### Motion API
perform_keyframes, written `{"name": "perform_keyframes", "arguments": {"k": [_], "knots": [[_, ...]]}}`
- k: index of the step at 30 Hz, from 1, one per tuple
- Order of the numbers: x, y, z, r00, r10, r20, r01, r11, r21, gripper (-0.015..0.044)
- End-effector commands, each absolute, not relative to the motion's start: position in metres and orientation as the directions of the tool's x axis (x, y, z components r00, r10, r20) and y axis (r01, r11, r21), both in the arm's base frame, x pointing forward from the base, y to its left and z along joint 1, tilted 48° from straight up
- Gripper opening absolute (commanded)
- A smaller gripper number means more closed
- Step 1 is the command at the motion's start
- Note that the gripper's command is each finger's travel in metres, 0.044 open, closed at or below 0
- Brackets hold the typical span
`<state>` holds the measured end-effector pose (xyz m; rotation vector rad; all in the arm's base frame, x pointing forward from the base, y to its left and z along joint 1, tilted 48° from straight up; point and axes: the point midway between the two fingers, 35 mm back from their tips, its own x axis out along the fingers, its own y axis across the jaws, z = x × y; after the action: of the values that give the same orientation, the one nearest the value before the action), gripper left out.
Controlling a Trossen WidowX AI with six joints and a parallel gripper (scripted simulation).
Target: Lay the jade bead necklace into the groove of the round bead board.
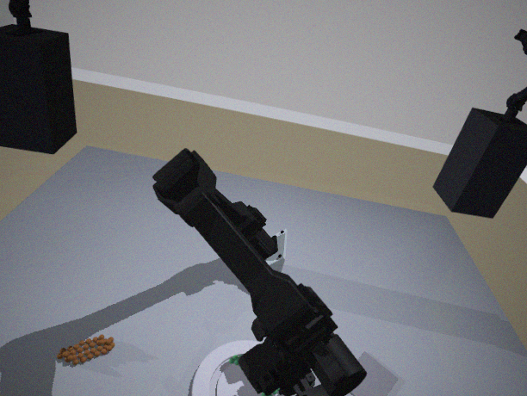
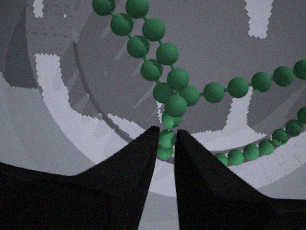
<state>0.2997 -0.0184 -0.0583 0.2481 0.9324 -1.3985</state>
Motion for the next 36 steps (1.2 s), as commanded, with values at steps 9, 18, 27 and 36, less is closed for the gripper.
{"name": "perform_keyframes", "arguments": {"k": [9, 18, 27, 36], "knots": [[0.300, -0.018, -0.058, -0.102, -0.726, -0.680, 0.907, 0.213, -0.364, 0.0000], [0.300, -0.013, -0.055, -0.100, -0.729, -0.678, 0.904, 0.218, -0.368, 0.0000], [0.307, -0.006, -0.064, -0.100, -0.728, -0.678, 0.904, 0.218, -0.367, 0.0000], [0.306, -0.010, -0.068, -0.100, -0.728, -0.678, 0.904, 0.218, -0.367, 0.0000]]}}
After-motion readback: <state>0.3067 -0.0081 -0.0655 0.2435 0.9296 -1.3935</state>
